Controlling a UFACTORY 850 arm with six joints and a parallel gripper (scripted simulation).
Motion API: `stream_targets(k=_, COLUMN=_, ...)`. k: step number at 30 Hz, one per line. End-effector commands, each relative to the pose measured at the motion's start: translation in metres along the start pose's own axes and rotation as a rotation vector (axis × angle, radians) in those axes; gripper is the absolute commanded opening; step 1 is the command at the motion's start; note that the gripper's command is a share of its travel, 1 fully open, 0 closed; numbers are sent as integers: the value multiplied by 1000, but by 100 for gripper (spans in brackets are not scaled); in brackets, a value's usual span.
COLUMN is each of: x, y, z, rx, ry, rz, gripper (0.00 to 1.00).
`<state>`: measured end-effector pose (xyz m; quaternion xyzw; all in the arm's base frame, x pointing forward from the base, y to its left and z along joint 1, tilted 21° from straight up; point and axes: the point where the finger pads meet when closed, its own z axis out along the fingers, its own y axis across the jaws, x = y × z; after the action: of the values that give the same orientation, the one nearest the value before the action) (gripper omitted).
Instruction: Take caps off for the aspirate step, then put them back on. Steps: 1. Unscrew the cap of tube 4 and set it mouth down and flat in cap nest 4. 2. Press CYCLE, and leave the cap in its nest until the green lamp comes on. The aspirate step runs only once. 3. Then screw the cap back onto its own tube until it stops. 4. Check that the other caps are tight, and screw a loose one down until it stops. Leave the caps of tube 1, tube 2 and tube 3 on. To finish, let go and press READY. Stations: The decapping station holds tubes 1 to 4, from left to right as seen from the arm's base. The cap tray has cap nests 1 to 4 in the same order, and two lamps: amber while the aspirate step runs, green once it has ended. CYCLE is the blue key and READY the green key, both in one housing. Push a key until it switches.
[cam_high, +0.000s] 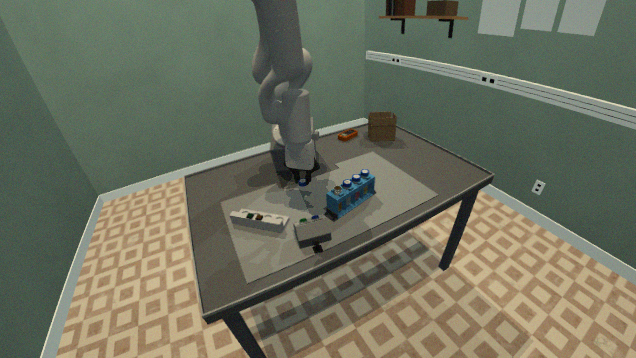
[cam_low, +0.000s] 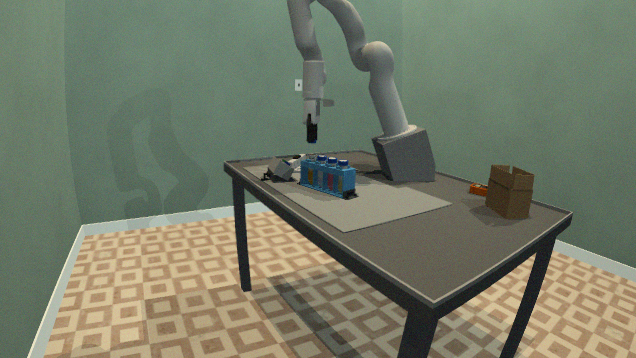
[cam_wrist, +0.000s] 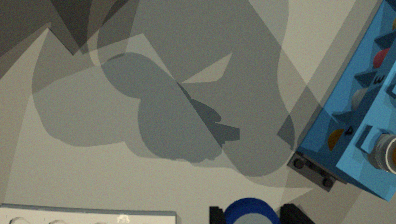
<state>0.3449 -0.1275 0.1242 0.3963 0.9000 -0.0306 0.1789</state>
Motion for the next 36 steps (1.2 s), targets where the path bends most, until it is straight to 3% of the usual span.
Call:
stream_targets(k=1, x=-8, y=-23, z=0, rx=-24, ry=0, rz=-1, gripper=0)
stream_targets(k=30, x=-51, y=-167, z=4, rx=-24, ry=0, rz=-1, gripper=0)
stream_targets(k=36, x=-56, y=-183, z=4, rx=-24, ry=0, rz=-1, gripper=0)
